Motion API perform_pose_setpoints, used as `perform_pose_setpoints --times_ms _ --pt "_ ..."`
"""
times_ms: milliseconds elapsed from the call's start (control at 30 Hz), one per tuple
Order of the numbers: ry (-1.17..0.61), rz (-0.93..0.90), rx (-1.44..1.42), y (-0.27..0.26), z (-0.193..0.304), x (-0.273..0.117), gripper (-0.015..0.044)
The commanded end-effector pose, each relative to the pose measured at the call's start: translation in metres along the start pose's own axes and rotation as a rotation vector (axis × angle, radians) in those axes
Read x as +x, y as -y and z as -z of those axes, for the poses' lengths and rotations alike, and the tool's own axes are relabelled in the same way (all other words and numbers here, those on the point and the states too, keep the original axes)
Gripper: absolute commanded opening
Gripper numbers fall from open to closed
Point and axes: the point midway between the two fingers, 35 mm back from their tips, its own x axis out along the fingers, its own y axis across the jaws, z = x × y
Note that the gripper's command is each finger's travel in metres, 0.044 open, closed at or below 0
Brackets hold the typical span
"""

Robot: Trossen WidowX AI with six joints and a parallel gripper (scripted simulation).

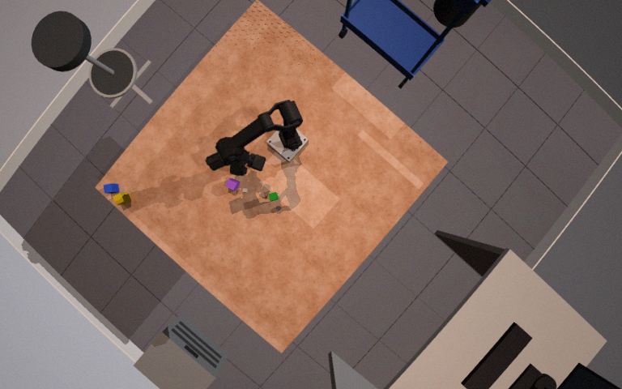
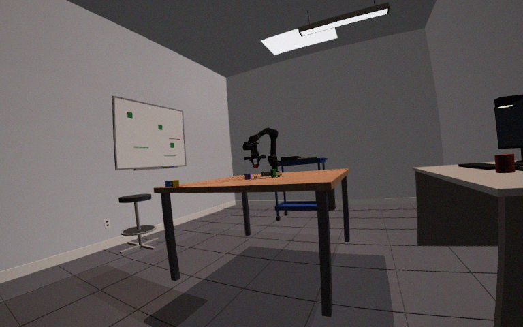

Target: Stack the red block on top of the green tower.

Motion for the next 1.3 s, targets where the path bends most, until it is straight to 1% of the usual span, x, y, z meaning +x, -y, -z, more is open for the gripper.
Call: perform_pose_setpoints --times_ms 0,100,467,1267 --pt "0.013 0.009 -0.006 0.001 -0.002 -0.023 0.0000" --pt "0.013 0.009 -0.006 0.001 -0.002 -0.034 0.0000" --pt "0.013 0.009 -0.006 -0.001 -0.002 -0.034 0.0000" --pt "0.023 0.008 0.002 -0.072 -0.079 -0.037 0.0000"
